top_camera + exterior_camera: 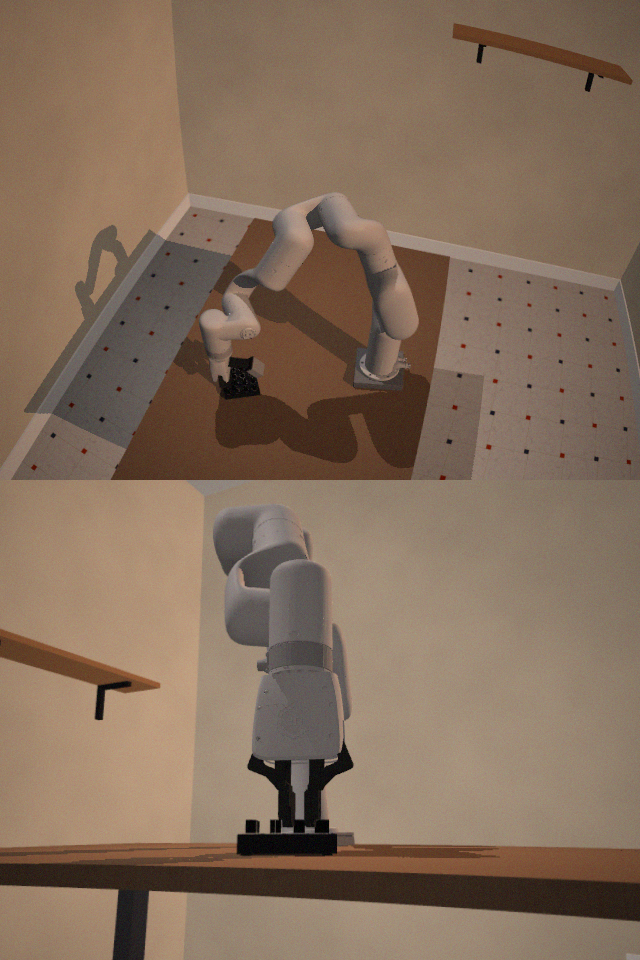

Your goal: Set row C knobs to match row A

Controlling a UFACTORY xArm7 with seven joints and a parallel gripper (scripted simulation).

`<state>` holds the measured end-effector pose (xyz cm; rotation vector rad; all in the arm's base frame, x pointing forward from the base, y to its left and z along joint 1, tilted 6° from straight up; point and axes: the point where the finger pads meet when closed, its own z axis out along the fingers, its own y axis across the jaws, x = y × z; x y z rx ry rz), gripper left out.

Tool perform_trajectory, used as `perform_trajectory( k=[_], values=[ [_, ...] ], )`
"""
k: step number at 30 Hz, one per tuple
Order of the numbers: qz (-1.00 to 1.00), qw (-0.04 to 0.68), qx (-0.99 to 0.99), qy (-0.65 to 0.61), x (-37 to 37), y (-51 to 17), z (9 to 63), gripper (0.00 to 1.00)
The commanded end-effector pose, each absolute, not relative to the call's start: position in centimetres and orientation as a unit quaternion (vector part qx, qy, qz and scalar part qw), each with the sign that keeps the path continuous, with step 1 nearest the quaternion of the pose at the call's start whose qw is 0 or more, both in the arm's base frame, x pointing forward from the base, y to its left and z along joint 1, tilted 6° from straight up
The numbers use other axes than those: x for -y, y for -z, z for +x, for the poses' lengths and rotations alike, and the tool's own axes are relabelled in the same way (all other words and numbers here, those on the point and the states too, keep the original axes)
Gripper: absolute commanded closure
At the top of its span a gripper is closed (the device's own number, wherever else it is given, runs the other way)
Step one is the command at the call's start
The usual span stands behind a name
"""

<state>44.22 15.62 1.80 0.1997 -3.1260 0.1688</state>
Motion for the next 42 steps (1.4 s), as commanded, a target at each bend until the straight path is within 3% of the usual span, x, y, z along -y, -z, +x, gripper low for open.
perform_trajectory(
  k=[1, 42],
  values=[
    [0.064, 0.000, 0.997, -0.053, -15.7, -2.0, 44.4, 0.81],
    [0.064, 0.000, 0.997, -0.053, -16.1, -5.5, 44.3, 0.81]
  ],
)
